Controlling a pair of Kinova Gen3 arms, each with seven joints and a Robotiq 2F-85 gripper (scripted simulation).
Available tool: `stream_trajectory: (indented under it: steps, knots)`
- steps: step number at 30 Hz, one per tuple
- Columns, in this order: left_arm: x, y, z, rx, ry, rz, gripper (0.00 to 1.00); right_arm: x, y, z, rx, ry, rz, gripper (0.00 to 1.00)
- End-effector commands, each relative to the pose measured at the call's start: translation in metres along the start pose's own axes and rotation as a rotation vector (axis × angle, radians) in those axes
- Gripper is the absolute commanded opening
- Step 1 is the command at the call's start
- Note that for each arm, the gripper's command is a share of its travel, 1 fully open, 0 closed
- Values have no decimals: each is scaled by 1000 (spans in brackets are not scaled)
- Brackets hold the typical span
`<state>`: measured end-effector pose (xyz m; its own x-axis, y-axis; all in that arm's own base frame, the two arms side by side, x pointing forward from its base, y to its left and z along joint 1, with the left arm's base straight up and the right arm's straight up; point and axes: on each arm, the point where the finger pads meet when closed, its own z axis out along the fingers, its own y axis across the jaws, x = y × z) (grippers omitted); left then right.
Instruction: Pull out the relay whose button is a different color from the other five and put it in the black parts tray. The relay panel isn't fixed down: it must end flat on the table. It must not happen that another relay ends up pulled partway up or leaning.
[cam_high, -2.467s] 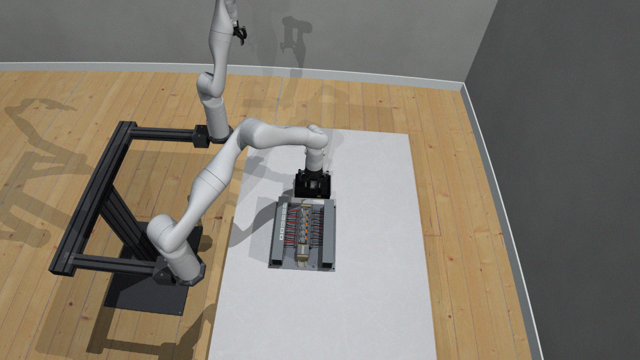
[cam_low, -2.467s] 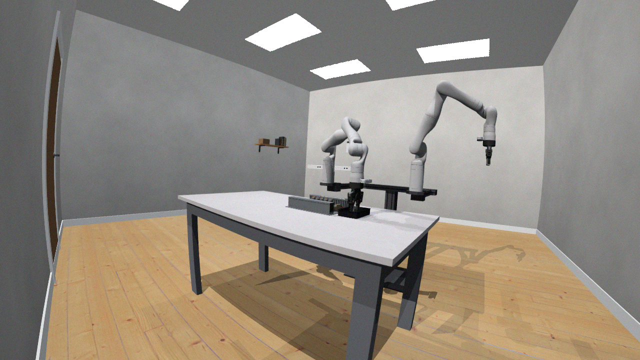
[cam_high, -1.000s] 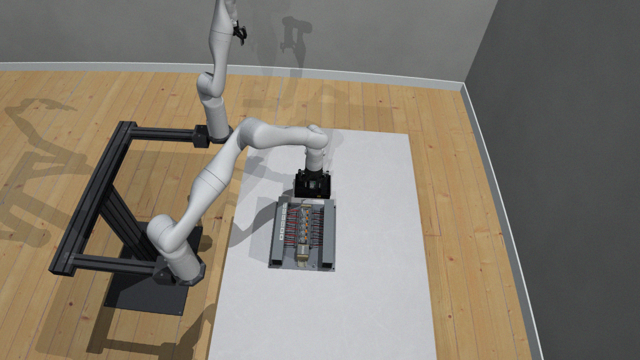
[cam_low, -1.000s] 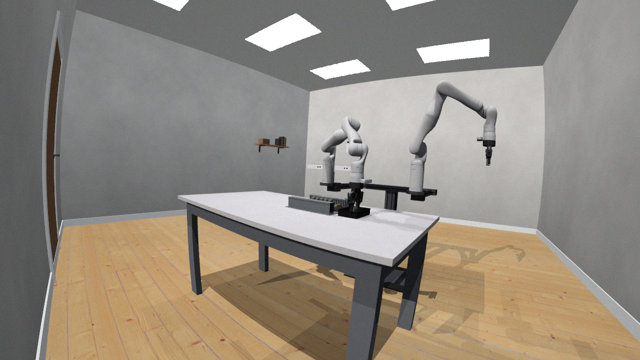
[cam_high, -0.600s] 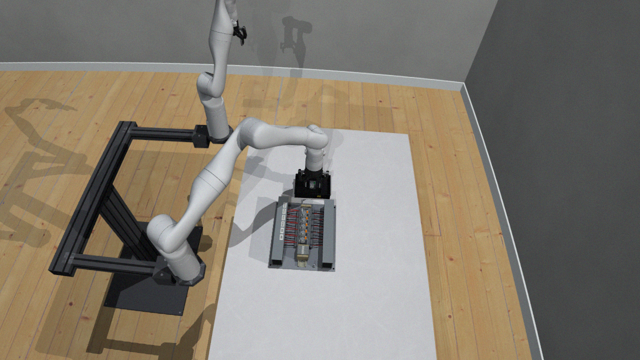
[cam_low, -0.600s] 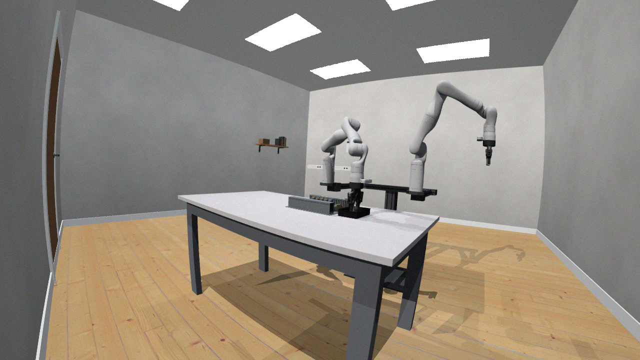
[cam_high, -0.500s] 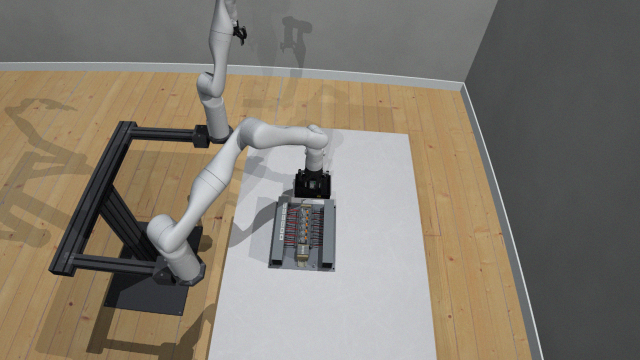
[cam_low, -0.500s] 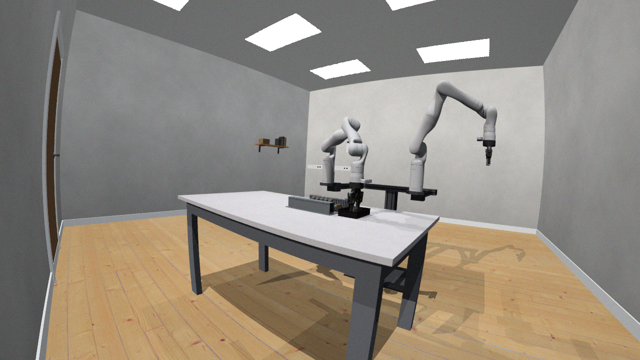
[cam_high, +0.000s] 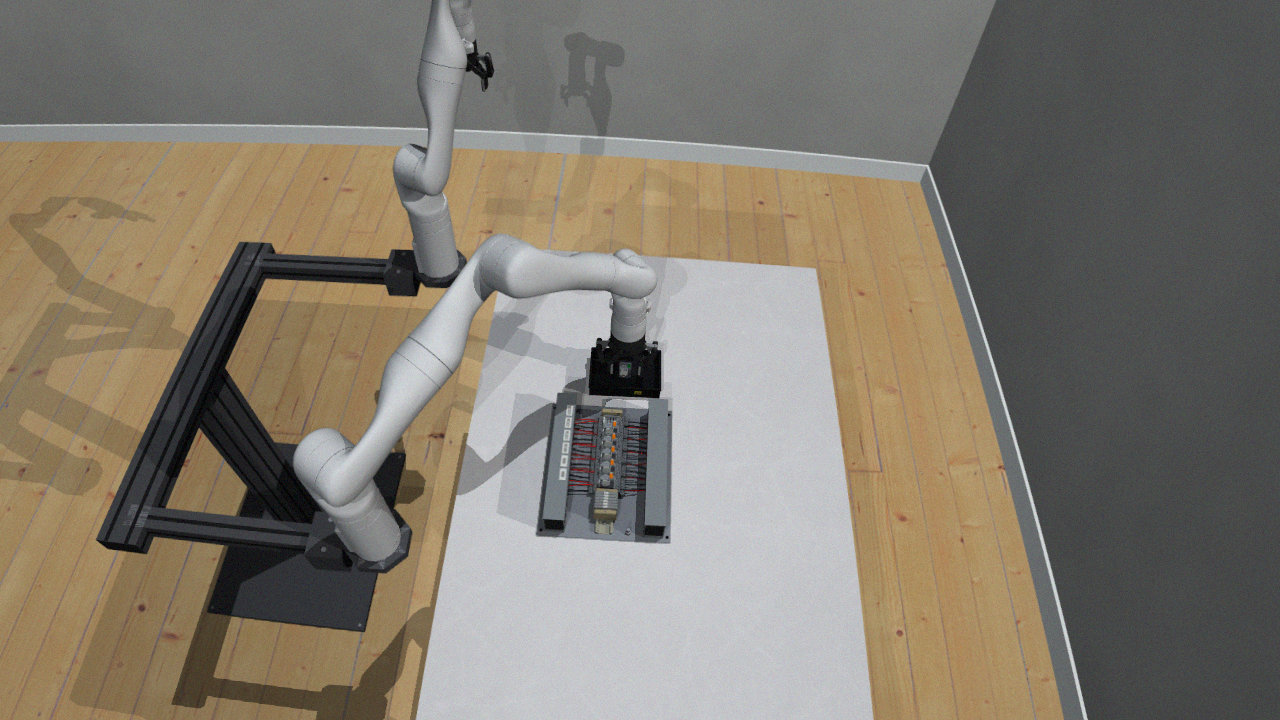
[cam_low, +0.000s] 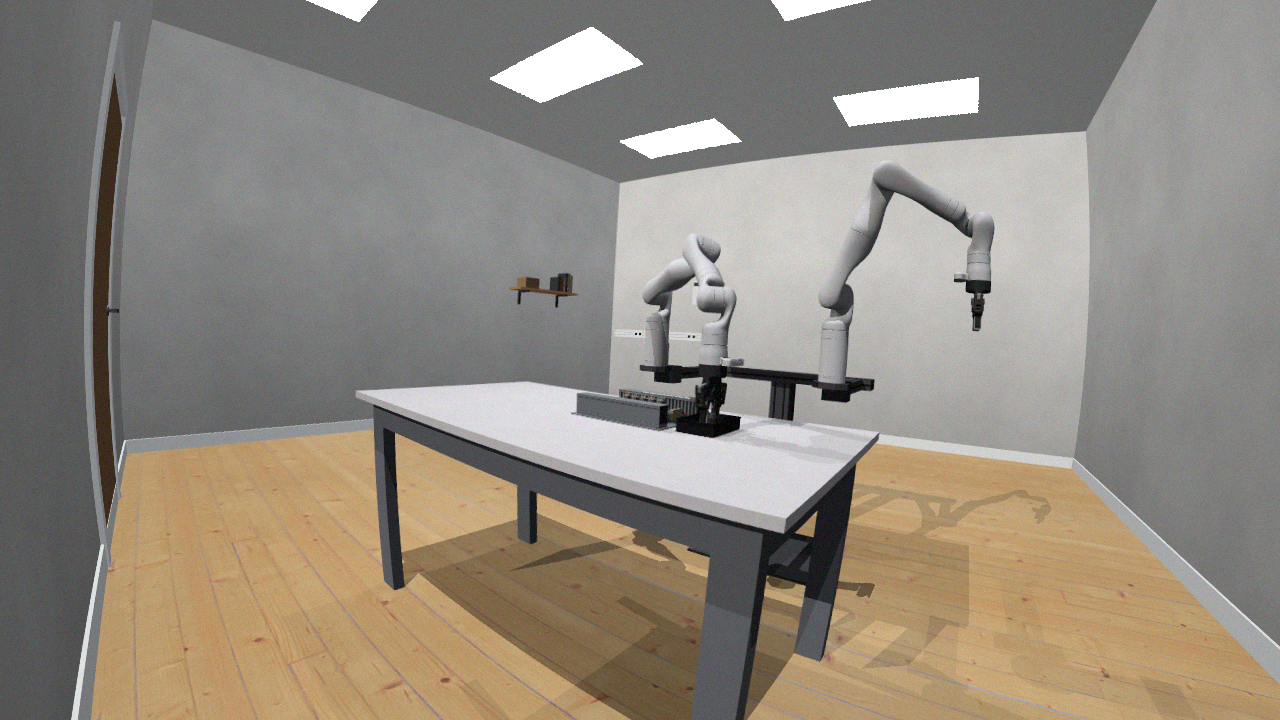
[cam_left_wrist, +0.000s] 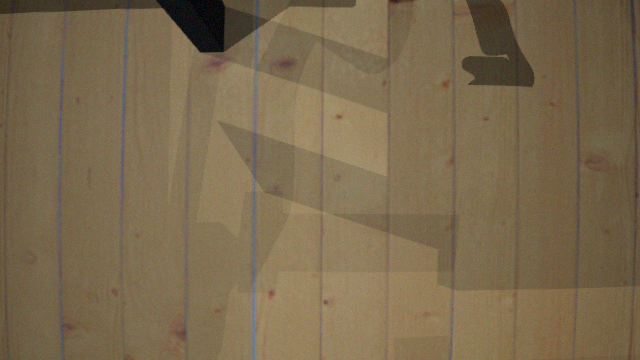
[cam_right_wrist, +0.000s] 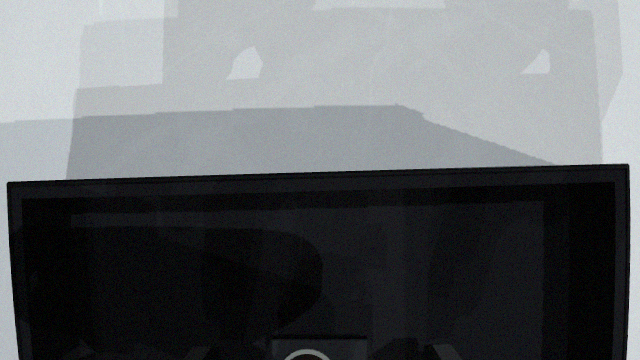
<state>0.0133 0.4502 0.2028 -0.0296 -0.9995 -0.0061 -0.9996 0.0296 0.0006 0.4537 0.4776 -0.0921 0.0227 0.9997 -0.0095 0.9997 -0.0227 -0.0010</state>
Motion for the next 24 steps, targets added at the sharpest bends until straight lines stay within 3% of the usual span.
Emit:
stream_trajectory:
  steps: [1,24]
  knots:
    - [0,0,-1,0,-2,0,1000,1,1,-2,-2,2,0,651]
    - [0,0,-1,0,-2,0,1000,1,1,-6,-2,2,0,651]
